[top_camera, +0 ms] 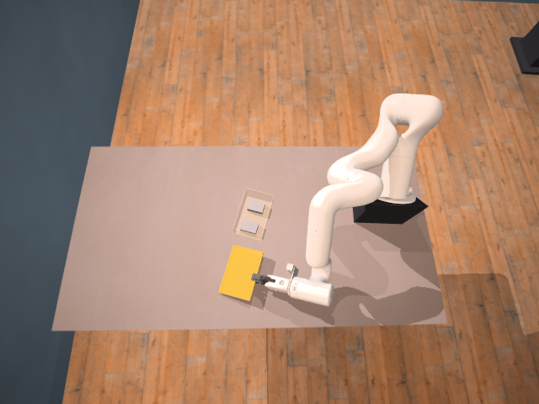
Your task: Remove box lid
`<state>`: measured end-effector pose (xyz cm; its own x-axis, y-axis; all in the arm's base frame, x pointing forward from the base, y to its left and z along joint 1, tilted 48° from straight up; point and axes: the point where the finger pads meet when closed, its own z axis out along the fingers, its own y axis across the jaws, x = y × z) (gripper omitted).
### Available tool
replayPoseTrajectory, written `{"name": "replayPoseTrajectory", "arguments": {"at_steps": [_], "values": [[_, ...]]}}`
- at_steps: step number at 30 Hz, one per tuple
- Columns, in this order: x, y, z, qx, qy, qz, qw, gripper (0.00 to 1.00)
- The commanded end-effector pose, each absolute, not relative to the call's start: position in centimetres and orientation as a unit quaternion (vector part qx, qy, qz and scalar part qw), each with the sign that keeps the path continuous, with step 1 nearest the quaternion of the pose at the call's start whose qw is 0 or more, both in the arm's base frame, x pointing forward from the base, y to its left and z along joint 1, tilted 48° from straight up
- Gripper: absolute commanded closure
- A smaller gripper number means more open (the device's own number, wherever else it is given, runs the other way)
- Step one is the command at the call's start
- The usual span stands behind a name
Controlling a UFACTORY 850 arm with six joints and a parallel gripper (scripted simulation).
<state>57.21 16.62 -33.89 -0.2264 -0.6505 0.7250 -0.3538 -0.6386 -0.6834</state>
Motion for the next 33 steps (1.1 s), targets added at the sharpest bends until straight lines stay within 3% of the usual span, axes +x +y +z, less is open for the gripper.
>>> {"name": "replayPoseTrajectory", "arguments": {"at_steps": [1, 33], "values": [[57.3, 16.7, -33.8, -0.611, 0.410, -0.667, 0.112, 0.52], [55.4, 17.0, -34.1, -0.611, 0.410, -0.667, 0.112, 0.52]]}}
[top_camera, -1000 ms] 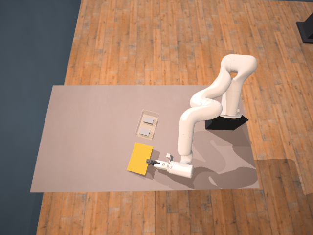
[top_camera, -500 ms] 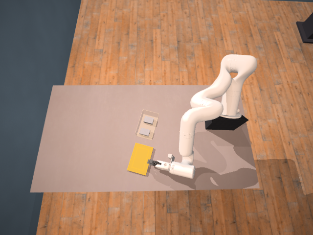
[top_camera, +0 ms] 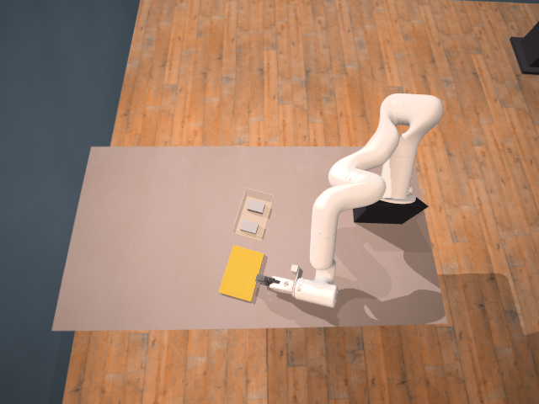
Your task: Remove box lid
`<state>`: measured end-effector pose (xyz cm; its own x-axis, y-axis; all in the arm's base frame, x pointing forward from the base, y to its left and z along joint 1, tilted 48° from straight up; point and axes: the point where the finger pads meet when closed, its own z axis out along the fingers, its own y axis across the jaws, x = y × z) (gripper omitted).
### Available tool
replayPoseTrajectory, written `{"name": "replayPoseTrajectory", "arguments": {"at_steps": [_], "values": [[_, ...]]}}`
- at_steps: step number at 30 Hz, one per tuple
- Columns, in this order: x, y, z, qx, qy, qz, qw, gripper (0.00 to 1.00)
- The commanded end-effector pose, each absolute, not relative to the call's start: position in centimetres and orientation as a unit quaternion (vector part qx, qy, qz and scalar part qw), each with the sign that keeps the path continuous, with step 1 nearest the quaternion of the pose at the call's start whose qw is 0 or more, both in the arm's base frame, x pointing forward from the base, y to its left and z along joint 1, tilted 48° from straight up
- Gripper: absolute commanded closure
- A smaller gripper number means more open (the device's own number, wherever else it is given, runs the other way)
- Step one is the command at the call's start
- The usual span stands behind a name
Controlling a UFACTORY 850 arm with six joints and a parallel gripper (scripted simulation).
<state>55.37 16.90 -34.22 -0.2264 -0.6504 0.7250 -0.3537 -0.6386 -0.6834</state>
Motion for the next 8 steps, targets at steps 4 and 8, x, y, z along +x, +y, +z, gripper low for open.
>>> {"name": "replayPoseTrajectory", "arguments": {"at_steps": [4, 8], "values": [[55.44, 17.14, -34.02, -0.611, 0.410, -0.667, 0.112, 0.52], [55.43, 17.45, -33.75, -0.611, 0.410, -0.667, 0.112, 0.52]]}}
